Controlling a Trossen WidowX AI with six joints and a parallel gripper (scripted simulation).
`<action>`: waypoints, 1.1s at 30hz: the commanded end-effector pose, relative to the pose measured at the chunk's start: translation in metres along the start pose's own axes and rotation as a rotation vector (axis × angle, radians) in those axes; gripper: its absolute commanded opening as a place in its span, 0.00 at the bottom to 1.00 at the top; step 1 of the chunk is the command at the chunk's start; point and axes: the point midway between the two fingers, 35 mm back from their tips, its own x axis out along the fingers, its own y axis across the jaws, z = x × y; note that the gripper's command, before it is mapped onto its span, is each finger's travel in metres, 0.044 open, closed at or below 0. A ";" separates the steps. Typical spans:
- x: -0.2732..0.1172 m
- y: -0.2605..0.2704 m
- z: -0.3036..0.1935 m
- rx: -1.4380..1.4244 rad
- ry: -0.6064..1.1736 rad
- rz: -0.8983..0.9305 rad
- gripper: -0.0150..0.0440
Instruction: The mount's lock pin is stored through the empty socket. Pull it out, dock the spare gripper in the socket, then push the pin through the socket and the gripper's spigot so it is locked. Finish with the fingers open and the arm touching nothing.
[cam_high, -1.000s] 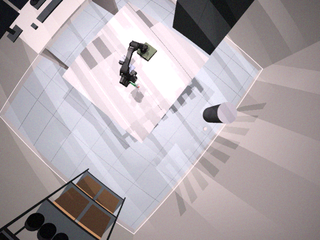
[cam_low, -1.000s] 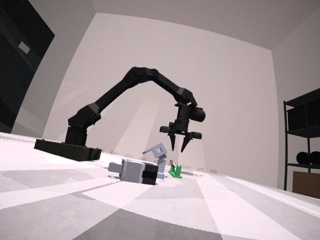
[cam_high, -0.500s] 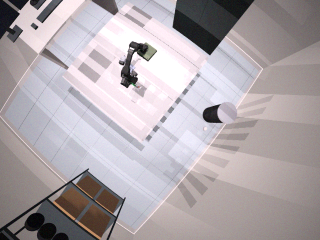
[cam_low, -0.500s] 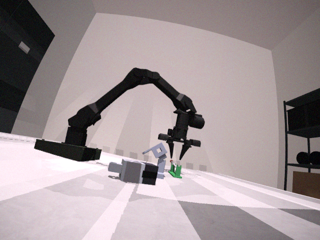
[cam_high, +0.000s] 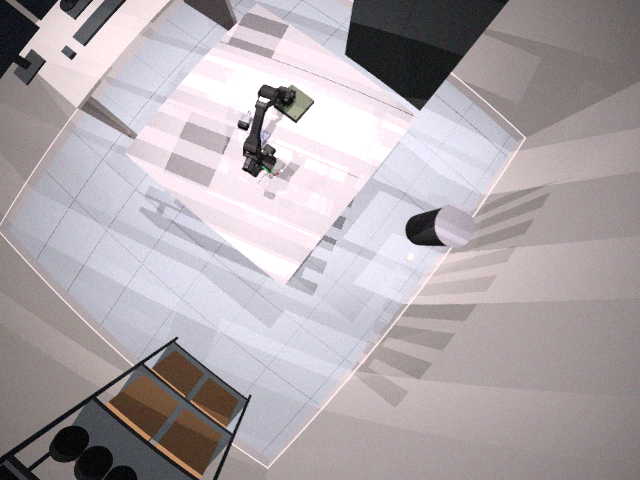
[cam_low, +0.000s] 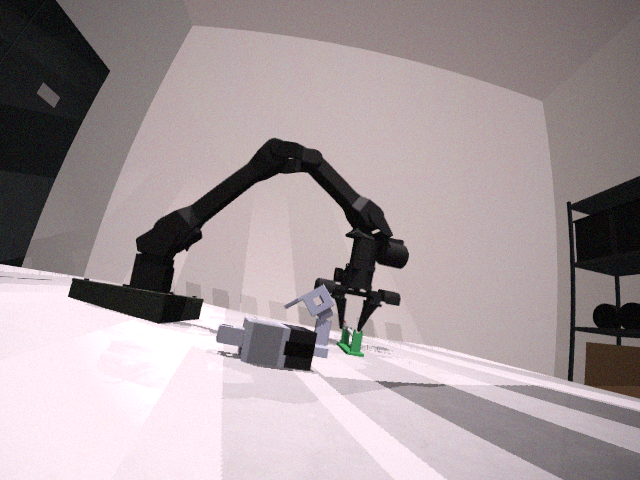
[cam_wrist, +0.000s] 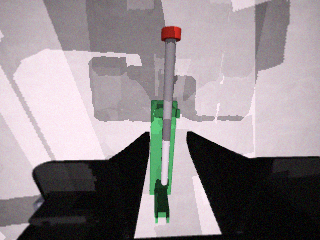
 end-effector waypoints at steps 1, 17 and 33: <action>0.007 0.002 -0.002 0.004 0.004 0.003 0.56; 0.022 0.002 -0.004 0.004 0.004 0.003 0.47; 0.017 0.002 -0.004 0.003 0.003 0.004 0.25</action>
